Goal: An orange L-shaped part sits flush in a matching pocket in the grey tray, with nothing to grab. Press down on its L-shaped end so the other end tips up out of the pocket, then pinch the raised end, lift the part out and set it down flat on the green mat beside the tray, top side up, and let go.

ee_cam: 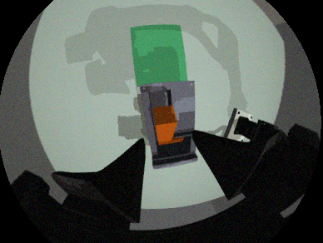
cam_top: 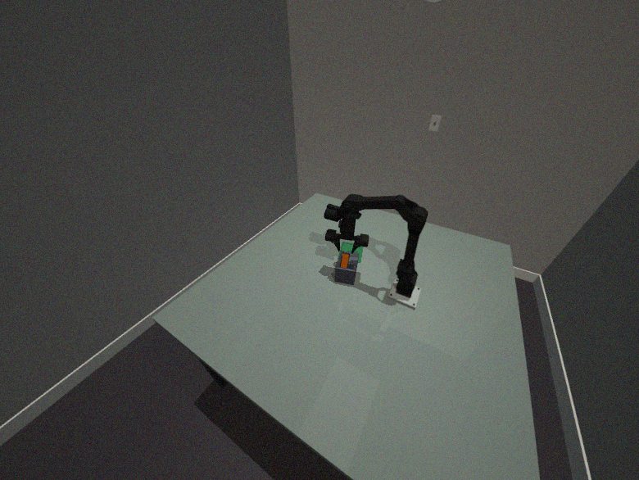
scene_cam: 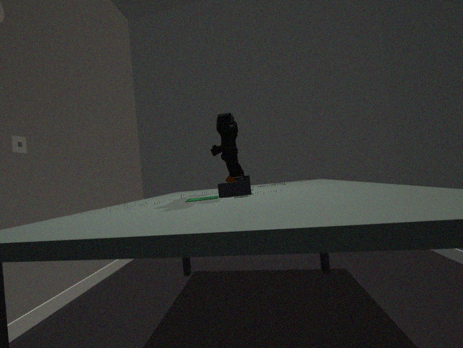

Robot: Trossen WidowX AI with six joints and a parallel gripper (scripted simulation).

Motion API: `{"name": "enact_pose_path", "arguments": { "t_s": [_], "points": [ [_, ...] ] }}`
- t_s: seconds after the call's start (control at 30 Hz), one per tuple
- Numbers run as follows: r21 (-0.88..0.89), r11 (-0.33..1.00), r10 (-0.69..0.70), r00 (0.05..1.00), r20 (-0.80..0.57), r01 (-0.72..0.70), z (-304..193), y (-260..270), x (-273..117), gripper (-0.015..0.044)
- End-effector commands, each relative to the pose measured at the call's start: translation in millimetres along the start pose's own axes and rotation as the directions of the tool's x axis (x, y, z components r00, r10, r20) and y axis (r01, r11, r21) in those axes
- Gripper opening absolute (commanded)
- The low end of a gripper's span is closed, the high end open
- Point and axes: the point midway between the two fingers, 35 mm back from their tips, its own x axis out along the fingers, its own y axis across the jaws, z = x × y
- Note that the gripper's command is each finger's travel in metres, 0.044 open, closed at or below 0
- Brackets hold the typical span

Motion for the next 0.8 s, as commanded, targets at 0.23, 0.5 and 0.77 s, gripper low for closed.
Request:
{"name": "enact_pose_path", "arguments": {
  "t_s": [0.23,0.5,0.77],
  "points": [
    [0.007,1.0,-0.005,1.0,0.001,0.005,0.8,0.6,16.6,0.028],
    [0.007,1.0,-0.005,1.0,0.001,0.005,0.8,0.8,29.6,0.028],
    [0.007,1.0,-0.005,1.0,0.001,0.005,0.8,0.4,42.5,0.028]
  ]
}}
